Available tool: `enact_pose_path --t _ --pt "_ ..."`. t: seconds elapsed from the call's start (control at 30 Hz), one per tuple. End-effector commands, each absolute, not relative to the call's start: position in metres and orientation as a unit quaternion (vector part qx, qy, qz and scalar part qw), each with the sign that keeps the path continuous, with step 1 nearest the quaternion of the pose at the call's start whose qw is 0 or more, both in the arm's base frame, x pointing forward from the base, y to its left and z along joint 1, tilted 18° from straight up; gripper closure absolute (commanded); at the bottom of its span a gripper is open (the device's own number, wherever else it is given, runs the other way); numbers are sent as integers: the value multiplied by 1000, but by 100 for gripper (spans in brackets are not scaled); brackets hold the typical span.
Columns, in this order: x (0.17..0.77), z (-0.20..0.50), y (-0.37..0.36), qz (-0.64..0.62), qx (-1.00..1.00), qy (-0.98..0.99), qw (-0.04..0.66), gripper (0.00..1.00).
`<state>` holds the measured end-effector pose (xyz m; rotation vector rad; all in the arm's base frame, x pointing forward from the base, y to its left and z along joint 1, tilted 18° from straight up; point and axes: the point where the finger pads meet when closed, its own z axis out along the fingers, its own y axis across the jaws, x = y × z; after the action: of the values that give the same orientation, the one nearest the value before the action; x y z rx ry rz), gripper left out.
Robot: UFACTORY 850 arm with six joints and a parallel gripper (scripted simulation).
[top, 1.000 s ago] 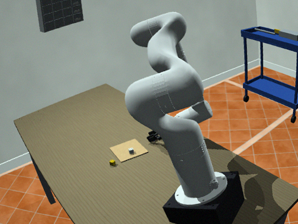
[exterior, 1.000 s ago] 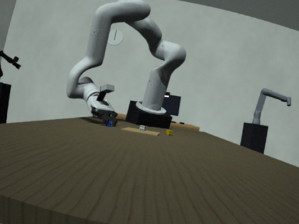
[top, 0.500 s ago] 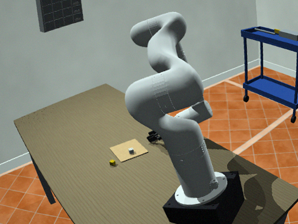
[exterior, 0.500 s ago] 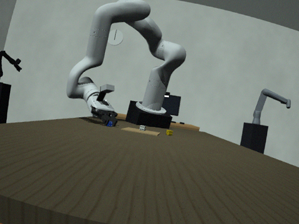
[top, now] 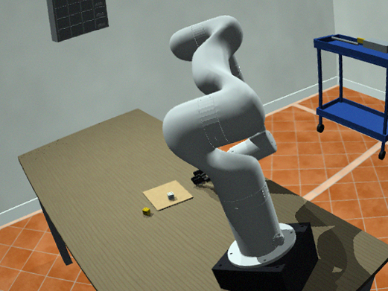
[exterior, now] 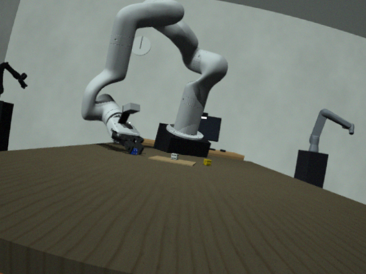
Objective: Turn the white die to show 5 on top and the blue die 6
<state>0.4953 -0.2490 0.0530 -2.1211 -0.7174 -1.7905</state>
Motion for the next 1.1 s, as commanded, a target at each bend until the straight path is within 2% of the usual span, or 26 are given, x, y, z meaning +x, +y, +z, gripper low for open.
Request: enact_pose_path --t 0.0,1.07 --pt "496 54 -249 -619 -733 -248 136 64" --pt "453 64 -275 -619 -733 -248 136 64"
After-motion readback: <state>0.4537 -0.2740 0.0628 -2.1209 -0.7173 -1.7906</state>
